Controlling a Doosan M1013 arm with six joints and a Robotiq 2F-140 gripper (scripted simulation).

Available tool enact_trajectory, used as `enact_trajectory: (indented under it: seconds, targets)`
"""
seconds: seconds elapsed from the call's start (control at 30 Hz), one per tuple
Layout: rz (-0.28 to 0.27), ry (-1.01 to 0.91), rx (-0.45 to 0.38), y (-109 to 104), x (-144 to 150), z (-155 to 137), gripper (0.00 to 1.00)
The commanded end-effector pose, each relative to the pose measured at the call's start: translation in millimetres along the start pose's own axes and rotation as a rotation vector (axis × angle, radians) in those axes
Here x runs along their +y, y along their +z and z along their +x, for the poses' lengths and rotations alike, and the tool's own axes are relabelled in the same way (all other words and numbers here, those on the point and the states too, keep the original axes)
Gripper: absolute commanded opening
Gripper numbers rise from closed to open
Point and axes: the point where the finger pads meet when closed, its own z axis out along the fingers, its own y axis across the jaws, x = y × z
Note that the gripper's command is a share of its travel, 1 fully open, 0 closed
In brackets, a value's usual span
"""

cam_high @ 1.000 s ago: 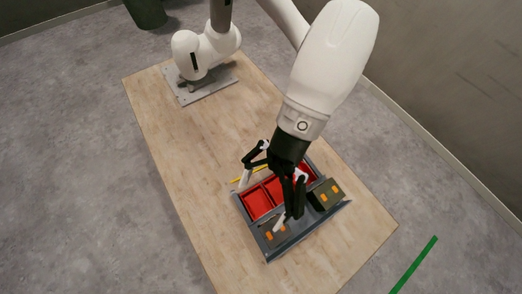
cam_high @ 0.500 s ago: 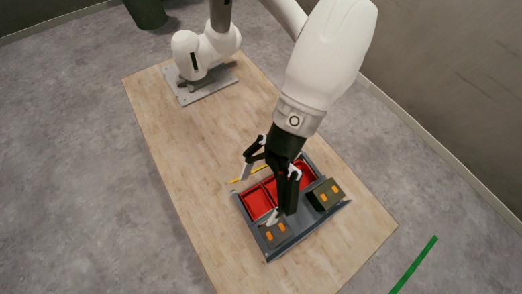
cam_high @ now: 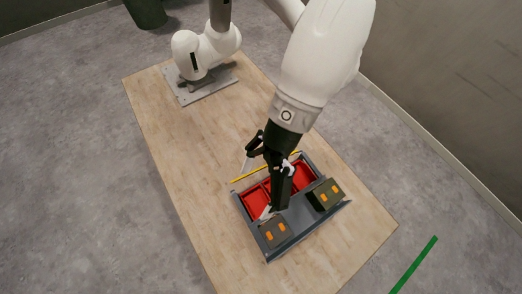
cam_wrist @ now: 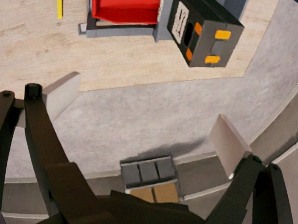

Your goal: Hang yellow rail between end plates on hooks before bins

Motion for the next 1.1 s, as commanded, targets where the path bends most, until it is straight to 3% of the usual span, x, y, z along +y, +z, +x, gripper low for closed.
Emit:
enact_trajectory:
  seconds: [0.0, 0.43, 0.6, 1.0, 1.07]
  targets:
    - [0.041, 0.118, 0.028, -5.2, -16.0, 0.5, 1.0]
    - [0.055, 0.155, 0.036, -7.0, -20.9, 0.9, 1.0]
    - [0.128, 0.338, 0.073, -17.2, -45.7, 3.8, 1.0]
    - [0.128, 0.338, 0.073, -17.2, -45.7, 3.8, 1.0]
    - [0.159, 0.411, 0.086, -22.0, -55.5, 5.5, 1.0]
